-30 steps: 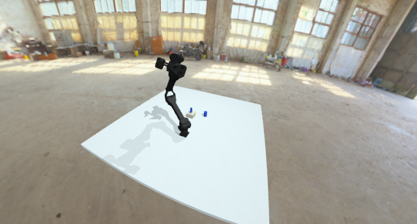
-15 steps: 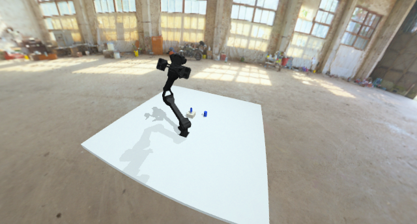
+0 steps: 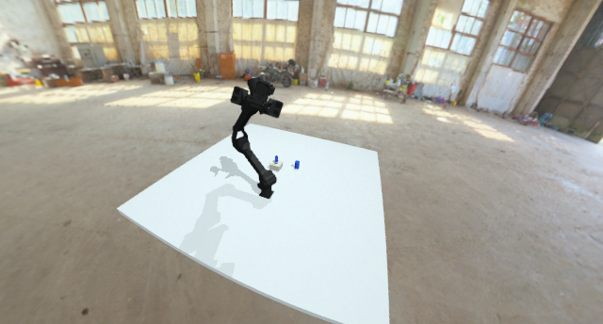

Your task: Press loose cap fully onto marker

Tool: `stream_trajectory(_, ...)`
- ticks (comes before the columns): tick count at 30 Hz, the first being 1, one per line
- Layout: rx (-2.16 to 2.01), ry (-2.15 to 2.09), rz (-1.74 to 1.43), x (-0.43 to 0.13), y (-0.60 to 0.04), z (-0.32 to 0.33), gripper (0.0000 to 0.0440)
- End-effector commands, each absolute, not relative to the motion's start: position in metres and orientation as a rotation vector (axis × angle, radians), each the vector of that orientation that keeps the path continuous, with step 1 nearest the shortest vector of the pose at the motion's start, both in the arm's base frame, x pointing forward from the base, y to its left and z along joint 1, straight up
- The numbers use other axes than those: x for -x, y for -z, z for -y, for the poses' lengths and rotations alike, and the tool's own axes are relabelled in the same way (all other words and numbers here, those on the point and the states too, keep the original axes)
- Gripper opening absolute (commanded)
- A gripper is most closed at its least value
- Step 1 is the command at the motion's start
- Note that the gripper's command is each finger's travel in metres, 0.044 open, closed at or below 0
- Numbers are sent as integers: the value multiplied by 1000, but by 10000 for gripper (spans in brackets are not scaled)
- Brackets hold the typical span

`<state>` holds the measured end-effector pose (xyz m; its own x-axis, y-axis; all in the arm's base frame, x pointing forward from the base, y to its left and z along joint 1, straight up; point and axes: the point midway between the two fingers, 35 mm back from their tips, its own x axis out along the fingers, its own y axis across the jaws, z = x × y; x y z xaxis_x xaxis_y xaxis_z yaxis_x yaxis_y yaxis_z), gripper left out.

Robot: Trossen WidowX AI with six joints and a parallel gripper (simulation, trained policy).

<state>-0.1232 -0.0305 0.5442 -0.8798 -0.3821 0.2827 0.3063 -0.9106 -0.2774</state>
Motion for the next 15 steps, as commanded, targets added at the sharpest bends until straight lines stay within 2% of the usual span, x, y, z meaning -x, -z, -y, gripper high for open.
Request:
stream_trajectory(1, 456, 2681, -325, 123, -542, 41, 313)
stream_trajectory(15, 379, 2534, -358, 121, -529, 78, 313)
